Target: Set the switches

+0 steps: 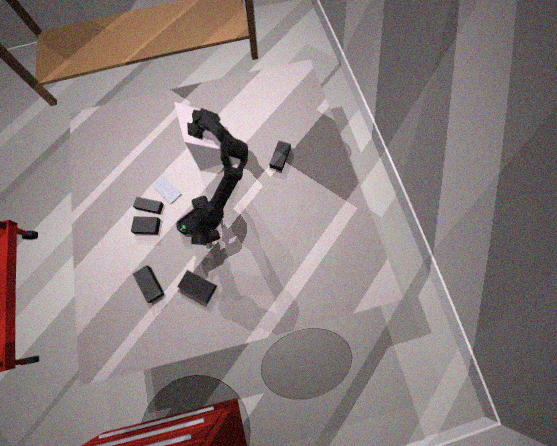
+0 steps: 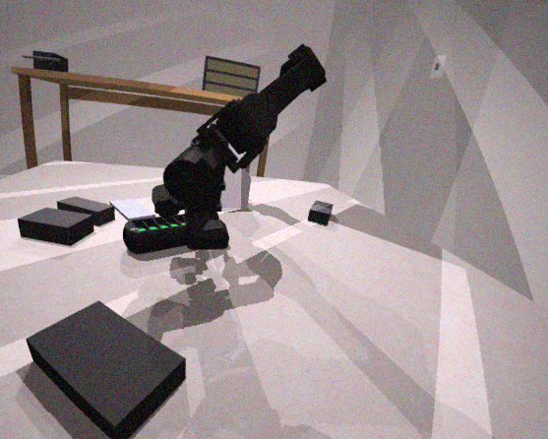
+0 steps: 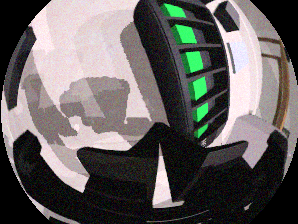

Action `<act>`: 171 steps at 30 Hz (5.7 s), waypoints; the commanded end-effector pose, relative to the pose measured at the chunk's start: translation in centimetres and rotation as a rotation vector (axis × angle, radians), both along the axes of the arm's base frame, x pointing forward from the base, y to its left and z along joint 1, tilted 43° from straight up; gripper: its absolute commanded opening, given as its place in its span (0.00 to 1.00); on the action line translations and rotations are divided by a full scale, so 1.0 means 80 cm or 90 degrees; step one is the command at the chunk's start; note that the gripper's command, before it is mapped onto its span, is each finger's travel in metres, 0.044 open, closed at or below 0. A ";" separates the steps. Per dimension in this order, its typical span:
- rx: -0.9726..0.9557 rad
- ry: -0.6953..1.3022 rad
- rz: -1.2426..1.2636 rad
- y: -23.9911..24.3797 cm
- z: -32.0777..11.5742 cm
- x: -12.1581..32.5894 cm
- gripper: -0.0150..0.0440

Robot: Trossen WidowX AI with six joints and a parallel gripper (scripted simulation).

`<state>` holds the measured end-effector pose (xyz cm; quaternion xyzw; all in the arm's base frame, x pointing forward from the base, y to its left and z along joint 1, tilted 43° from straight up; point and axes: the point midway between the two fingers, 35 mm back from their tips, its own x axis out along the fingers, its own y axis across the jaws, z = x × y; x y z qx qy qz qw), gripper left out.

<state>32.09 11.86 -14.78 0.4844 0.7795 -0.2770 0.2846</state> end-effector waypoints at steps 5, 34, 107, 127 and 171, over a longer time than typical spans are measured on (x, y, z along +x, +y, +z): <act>-0.005 0.016 0.008 0.000 -0.006 -0.012 0.25; 0.000 -0.001 0.003 -0.004 0.005 0.014 0.25; 0.148 -0.399 -0.065 -0.132 -0.115 -0.057 0.25; 0.149 -0.399 -0.065 -0.128 -0.114 -0.051 0.25; 0.144 -0.391 -0.051 -0.171 -0.058 -0.045 0.25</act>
